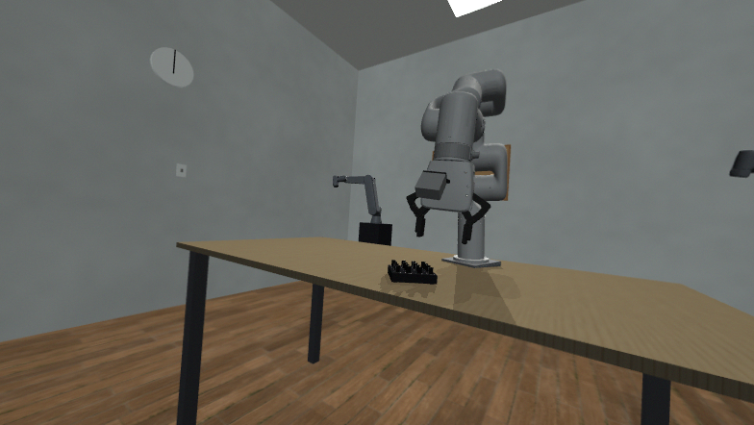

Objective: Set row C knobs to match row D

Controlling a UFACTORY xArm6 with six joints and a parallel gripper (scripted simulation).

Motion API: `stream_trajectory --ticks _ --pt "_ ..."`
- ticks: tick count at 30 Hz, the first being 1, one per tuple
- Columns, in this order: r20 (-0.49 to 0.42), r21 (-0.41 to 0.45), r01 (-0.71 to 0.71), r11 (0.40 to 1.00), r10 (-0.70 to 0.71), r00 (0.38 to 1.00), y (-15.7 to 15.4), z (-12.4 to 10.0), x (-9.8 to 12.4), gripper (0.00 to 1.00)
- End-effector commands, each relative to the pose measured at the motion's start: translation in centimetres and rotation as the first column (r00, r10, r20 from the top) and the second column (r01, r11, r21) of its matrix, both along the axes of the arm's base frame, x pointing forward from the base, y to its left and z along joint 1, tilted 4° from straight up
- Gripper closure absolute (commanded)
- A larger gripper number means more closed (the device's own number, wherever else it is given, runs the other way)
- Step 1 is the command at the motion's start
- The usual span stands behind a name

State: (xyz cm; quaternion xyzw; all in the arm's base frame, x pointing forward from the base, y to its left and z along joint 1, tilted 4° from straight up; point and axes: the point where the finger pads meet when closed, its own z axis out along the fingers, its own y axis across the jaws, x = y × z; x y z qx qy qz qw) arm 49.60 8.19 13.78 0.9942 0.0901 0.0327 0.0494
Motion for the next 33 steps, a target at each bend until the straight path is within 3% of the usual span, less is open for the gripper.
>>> stream_trajectory --ticks 1,13,33 --pt "-0.005 0.019 -0.116 0.993 0.116 0.993 -2.2 -0.5 -1.2 0.00" --pt "-0.017 0.024 -0.244 0.969 0.244 0.970 -4.8 -1.3 -2.9 0.00" --pt "-0.031 0.035 -0.495 0.868 0.496 0.868 -9.6 -3.3 -7.4 0.00"
